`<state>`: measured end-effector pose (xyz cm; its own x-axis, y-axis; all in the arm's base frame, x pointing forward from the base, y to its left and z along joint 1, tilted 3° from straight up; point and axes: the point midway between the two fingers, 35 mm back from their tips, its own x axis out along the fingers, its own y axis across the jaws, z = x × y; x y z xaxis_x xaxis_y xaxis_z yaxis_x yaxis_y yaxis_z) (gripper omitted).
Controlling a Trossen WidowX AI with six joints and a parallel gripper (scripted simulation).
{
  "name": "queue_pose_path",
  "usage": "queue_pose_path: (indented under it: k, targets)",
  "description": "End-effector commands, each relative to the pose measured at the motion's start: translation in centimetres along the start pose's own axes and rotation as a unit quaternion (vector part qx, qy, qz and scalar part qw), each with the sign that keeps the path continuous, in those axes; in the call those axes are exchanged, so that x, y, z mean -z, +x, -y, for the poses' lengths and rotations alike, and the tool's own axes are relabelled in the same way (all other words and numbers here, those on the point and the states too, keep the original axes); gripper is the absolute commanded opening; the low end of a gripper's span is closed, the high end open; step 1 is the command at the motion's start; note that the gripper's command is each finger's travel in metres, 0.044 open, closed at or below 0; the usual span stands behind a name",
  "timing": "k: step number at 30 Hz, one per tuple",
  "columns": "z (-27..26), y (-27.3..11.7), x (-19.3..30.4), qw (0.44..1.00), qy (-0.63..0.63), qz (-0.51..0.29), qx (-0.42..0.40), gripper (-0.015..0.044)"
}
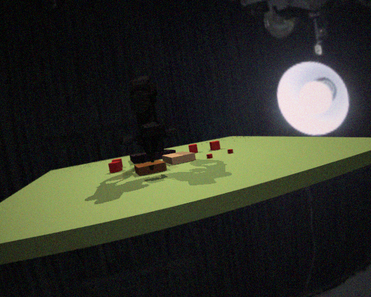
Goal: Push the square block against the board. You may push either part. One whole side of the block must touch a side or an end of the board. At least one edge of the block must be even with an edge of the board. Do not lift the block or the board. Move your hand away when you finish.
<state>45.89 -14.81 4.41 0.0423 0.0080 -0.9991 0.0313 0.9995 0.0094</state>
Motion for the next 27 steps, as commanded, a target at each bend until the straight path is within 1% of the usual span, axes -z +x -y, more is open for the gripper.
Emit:
queue_pose_path:
  k: [1,27]
  targets:
    - [-0.3,3.2,0.6,1.000,0.002,-0.013,-0.005,0.0000]
    - [0.1,2.9,3.1,1.000,0.002,-0.014,-0.005,0.0000]
